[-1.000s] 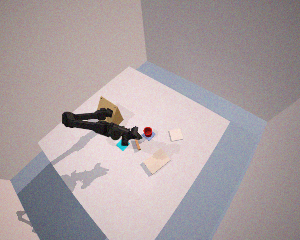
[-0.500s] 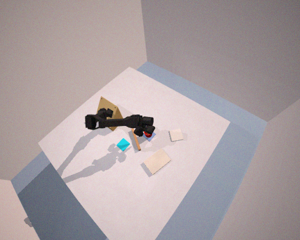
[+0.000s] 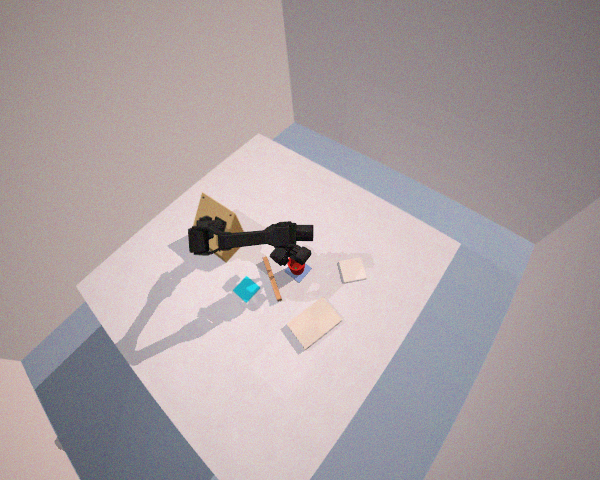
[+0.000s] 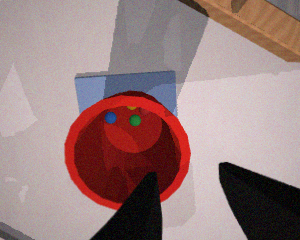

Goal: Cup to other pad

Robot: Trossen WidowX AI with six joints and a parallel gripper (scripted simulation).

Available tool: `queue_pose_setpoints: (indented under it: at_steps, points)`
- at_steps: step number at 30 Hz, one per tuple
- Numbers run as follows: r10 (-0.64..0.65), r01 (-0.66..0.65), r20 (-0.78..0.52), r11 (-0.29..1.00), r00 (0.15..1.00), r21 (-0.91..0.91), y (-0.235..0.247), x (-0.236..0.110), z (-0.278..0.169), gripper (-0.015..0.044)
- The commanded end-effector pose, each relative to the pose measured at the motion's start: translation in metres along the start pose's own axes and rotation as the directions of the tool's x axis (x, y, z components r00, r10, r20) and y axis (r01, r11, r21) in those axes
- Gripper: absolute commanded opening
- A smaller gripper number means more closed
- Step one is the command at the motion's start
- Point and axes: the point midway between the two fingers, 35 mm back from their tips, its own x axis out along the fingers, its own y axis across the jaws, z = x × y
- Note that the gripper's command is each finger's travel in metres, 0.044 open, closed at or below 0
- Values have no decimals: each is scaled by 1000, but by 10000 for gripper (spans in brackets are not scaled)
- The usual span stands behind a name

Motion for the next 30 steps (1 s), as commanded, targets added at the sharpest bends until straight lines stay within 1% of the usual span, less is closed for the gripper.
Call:
queue_pose_setpoints:
  at_steps: [1,30]
  points:
    - [0,0,8,1000,1000,-2,0,6,0,148]
    - [0,0,10,1000,1000,-2,-1,54,1,148]
